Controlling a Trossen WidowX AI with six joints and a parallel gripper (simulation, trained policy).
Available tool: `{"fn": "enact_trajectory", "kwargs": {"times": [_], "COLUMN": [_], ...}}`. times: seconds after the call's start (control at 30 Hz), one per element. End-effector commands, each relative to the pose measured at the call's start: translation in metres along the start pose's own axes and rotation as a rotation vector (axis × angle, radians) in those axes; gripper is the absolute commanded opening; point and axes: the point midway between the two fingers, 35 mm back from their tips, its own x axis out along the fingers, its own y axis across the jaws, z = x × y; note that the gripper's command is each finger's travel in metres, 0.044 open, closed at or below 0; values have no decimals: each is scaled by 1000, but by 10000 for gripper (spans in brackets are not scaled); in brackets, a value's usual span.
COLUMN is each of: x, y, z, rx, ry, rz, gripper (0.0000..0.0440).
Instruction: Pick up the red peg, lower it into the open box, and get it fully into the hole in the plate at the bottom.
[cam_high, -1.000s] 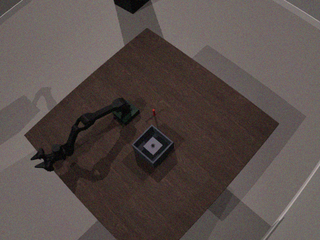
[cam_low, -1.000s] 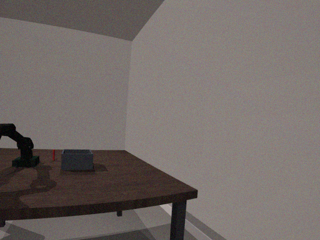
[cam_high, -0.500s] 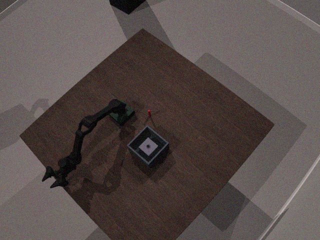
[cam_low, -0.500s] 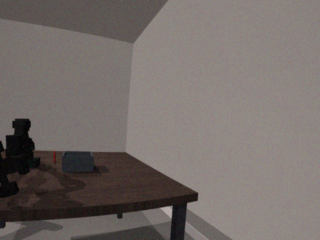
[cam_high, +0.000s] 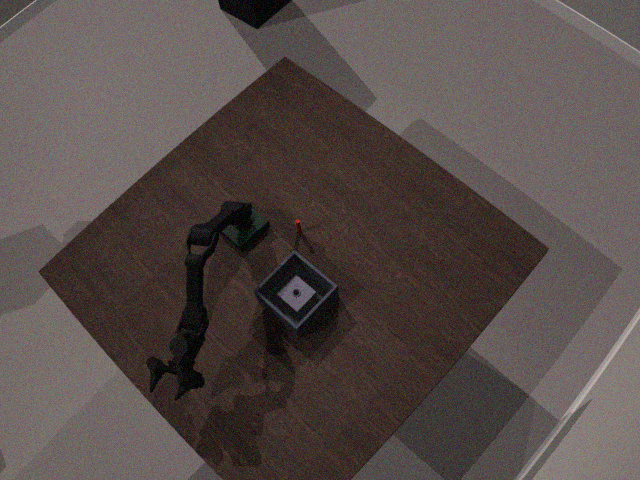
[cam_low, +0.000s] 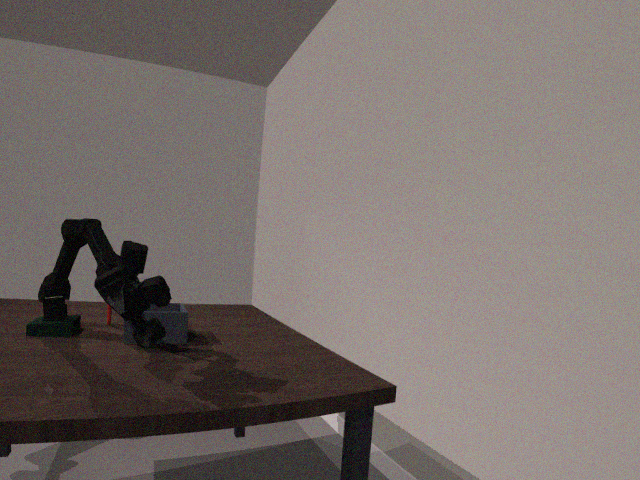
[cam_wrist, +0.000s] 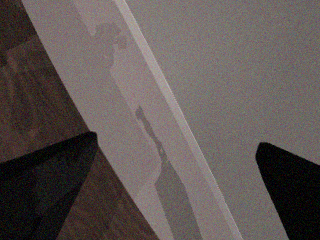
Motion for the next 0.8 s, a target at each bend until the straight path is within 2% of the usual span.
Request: {"fn": "enact_trajectory", "kwargs": {"times": [0.0,0.4,0.77], "x": [-34,-170,-316], "y": [28,109,160], "z": [35,119,149], "rx": [45,157,233], "ry": [-10,-17,16], "rz": [89,364,596], "gripper": [440,440,440]}}
